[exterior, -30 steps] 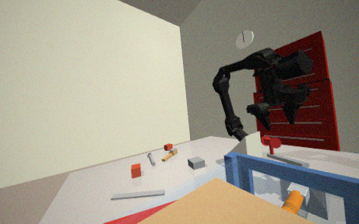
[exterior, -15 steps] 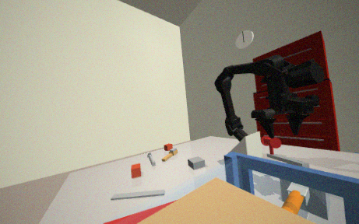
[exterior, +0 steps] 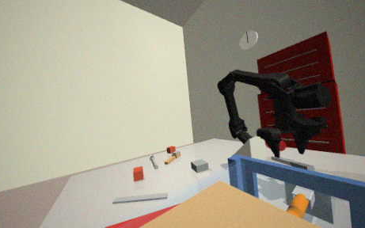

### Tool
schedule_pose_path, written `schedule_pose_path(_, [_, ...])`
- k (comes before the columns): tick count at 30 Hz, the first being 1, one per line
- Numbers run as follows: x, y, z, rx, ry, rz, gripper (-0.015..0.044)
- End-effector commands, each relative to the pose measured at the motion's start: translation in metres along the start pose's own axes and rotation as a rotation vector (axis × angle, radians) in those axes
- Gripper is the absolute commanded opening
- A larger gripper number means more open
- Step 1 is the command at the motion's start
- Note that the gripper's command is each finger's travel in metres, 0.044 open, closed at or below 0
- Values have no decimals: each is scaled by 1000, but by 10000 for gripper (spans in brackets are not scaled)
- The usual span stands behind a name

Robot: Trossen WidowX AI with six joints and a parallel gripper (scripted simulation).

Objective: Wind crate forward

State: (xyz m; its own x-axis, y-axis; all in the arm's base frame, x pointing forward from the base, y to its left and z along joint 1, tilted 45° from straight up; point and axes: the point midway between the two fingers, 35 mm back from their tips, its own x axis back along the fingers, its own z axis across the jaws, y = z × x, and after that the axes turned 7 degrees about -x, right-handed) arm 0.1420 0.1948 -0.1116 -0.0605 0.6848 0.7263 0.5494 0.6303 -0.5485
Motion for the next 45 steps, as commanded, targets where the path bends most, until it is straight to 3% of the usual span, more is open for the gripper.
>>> schedule_pose_path(1, [-11,0,-1,4,-5,-2,440])
schedule_pose_path(22, [-37,0,-1,1,-6,-2,440])
schedule_pose_path(35, [-32,4,-1,-9,2,-15,99])
schedule_pose_path(45, [-32,4,-1,-9,2,-15,32])
